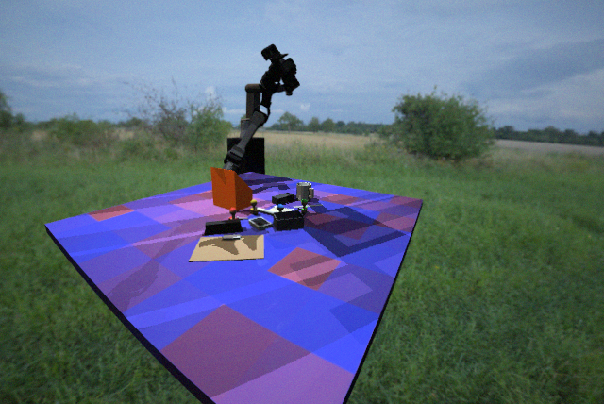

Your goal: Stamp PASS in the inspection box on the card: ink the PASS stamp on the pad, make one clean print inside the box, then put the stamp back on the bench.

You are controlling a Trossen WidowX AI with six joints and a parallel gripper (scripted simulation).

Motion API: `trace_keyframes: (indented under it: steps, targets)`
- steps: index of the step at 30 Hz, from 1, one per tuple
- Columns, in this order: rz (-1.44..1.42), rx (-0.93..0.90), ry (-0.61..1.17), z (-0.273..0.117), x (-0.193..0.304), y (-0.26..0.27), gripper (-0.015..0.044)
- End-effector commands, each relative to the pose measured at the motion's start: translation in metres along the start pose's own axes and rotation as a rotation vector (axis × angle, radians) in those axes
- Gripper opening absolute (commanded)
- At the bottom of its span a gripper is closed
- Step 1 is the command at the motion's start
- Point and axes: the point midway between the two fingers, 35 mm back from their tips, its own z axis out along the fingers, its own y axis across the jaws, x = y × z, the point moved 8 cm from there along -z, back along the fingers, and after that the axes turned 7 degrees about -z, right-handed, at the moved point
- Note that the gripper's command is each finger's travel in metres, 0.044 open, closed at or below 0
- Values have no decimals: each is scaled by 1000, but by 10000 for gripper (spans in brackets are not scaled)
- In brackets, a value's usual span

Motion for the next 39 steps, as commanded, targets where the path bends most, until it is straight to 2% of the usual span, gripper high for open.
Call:
trace_keyframes:
  steps: [1, 8, 16, 24, 28, 32, 39]
  targets:
    - [90, -212, 83, 23, 9, 55, 228]
    - [172, -523, 230, 35, 24, 147, 228]
    - [240, -799, 417, 29, 39, 229, 228]
    - [316, -1124, 756, -3, 58, 326, 228]
    - [358, -1260, 975, -34, 64, 371, 228]
    - [380, -1344, 1174, -64, 68, 402, 228]
    - [381, -1347, 1184, -59, 65, 407, 228]
